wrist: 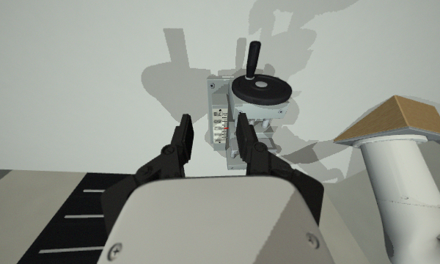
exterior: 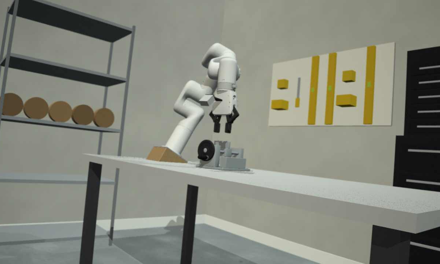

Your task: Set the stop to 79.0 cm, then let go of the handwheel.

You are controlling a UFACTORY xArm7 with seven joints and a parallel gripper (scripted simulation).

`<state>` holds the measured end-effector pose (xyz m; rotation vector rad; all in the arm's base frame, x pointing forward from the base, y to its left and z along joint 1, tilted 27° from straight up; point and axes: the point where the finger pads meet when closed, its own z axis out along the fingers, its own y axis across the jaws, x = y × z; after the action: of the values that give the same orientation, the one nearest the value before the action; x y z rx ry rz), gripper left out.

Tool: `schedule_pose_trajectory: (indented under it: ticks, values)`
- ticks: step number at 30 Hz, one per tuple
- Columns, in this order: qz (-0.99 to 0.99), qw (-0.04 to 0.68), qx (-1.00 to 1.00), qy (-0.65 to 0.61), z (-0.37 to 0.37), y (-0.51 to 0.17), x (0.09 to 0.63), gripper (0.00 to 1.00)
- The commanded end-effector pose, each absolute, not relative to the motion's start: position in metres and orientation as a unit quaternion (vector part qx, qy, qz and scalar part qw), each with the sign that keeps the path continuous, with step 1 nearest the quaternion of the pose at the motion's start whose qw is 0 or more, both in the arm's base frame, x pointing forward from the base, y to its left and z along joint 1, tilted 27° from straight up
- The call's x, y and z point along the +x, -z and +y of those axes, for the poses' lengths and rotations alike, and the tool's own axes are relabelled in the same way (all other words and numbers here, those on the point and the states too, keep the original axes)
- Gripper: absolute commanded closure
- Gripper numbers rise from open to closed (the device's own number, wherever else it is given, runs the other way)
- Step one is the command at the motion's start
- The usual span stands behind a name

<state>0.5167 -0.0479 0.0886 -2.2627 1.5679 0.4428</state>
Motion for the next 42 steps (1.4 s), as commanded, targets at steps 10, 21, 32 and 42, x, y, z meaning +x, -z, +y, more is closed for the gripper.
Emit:
schedule_pose_trajectory:
  ticks: [10,21,32,42]
  values:
    - [0.554,0.176,-0.799,-0.154,-0.050,-0.090,0.518,0.43]
    - [0.554,0.176,-0.799,-0.154,-0.053,-0.089,0.516,0.43]
    - [0.554,0.176,-0.799,-0.154,-0.107,-0.064,0.475,0.43]
    - [0.554,0.176,-0.799,-0.154,-0.097,-0.044,0.474,0.43]
